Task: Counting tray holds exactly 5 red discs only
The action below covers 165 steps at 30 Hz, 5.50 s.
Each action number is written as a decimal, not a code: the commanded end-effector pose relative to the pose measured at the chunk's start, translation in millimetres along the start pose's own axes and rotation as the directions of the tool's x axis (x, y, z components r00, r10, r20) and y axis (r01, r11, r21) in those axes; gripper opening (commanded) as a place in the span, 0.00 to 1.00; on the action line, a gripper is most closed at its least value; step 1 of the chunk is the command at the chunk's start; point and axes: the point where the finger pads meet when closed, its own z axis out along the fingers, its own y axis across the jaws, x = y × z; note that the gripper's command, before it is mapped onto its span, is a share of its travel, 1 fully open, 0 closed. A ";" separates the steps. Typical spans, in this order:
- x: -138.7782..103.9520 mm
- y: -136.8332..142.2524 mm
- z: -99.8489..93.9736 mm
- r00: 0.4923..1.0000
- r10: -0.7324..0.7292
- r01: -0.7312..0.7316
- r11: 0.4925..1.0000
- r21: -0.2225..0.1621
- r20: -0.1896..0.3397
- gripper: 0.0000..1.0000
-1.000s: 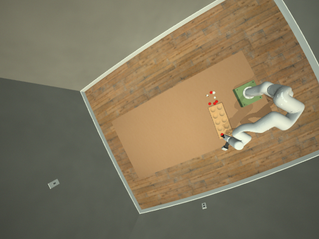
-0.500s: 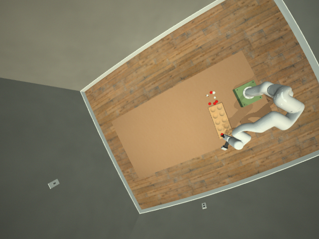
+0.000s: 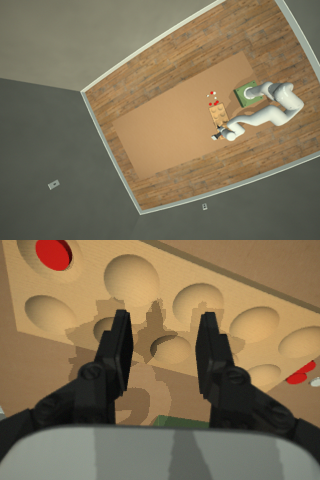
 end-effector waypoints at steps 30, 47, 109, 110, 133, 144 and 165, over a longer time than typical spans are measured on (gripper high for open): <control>-82.4 207.0 10.6 0.334 0.943 -0.943 0.334 0.003 0.007 0.47; -121.9 250.5 22.5 -0.010 1.000 -1.000 -0.010 0.000 0.011 0.47; -121.9 248.4 115.1 -0.010 1.000 -1.000 -0.010 0.000 0.011 0.00; -121.8 248.5 113.1 -0.010 1.000 -1.000 -0.010 0.000 0.011 0.00; -87.2 203.2 11.1 -0.010 1.000 -1.000 -0.010 0.001 0.008 0.00; -43.1 108.4 4.0 -0.010 1.000 -1.000 -0.010 0.004 0.004 0.00; -22.9 -31.9 2.1 -0.010 1.000 -1.000 -0.010 0.008 0.001 0.00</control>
